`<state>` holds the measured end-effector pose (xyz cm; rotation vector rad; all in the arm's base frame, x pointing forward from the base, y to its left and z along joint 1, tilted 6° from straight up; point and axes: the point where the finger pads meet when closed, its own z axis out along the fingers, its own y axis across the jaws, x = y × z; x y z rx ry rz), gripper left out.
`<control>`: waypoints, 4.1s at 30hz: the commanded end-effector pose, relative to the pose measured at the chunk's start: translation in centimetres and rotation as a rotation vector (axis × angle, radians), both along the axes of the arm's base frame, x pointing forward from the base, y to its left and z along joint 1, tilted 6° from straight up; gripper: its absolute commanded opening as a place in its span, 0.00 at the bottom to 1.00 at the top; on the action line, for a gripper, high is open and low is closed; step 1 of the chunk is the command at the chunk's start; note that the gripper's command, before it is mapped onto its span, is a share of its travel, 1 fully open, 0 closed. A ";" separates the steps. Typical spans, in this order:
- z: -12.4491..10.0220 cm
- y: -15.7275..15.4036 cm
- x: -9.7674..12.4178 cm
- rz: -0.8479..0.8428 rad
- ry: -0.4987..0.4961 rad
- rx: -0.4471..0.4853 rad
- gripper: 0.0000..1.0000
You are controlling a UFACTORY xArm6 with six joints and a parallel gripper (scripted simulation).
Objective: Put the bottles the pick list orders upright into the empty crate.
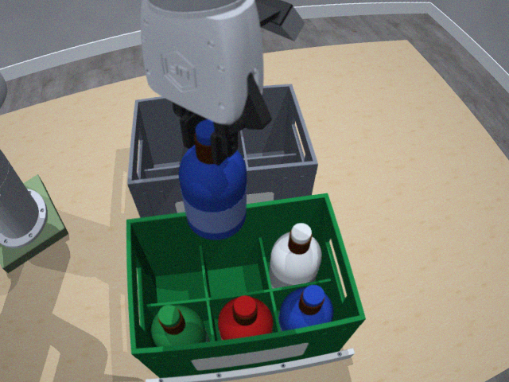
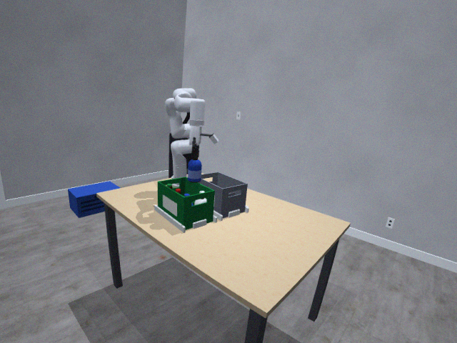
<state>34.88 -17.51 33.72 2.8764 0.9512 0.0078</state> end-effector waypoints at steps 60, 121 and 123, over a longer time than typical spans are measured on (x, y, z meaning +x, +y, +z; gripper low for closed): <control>-1.1 10.3 -3.8 0.000 -0.005 -0.001 0.00; -1.5 13.8 -5.0 0.000 -0.005 -0.001 0.00; -1.5 13.8 -5.0 0.000 -0.005 -0.001 0.00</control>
